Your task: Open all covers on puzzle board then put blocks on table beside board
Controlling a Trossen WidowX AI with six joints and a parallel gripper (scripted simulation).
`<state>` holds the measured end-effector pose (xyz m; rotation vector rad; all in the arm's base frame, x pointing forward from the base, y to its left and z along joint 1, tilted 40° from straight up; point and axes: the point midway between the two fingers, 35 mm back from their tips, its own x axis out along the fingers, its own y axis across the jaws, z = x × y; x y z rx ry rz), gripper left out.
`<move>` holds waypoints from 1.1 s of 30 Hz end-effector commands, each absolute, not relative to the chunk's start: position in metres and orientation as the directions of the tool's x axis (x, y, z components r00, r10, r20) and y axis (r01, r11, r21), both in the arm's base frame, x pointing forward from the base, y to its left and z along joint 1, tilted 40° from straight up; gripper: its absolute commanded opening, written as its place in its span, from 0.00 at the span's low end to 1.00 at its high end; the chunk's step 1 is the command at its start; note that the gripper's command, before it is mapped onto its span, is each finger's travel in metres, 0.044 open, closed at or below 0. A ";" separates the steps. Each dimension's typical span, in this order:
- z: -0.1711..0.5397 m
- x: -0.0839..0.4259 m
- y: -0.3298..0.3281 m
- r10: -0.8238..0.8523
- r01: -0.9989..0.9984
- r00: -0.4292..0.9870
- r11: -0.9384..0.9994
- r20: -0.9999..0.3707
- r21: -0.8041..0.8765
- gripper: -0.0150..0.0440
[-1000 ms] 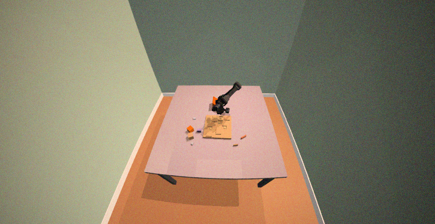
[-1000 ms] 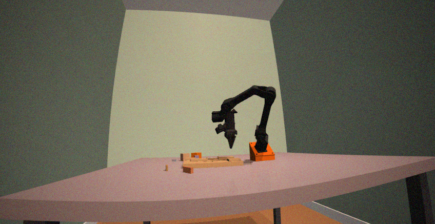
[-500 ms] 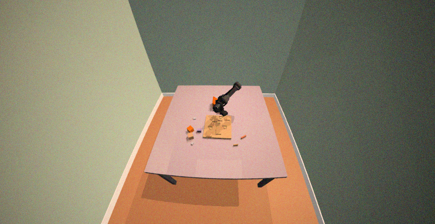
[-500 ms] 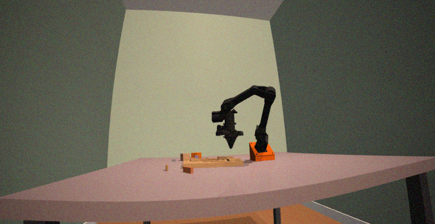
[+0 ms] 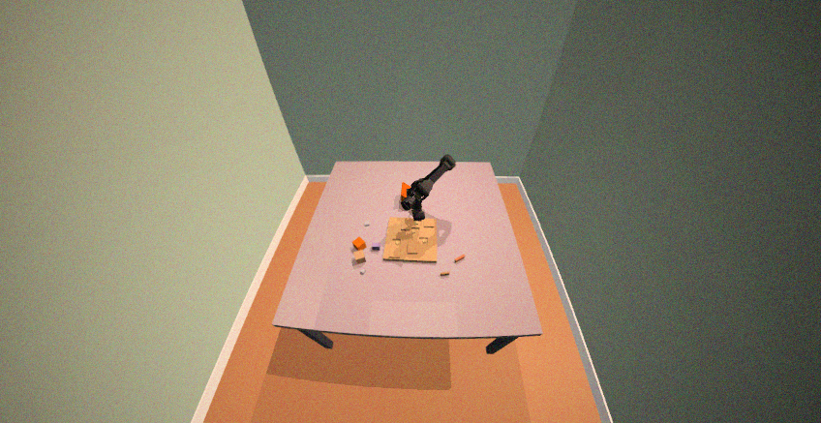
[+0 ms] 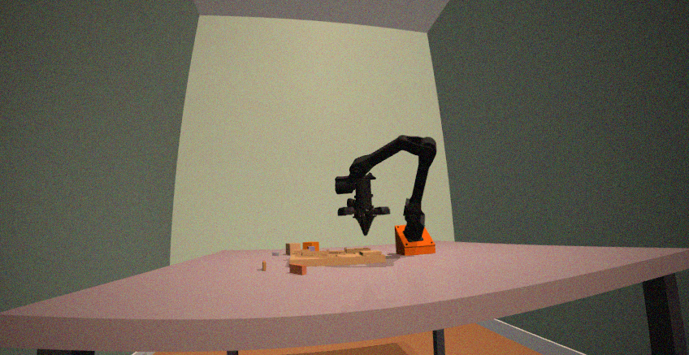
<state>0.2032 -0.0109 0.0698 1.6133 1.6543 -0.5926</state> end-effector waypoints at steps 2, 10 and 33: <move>0.067 0.204 -0.010 0.636 0.981 0.061 0.104 -0.770 0.163 0.25; 0.052 0.205 0.003 0.635 0.676 0.061 0.541 -0.770 0.500 0.25; 0.031 0.204 0.021 0.637 0.932 0.061 0.239 -0.768 0.273 0.25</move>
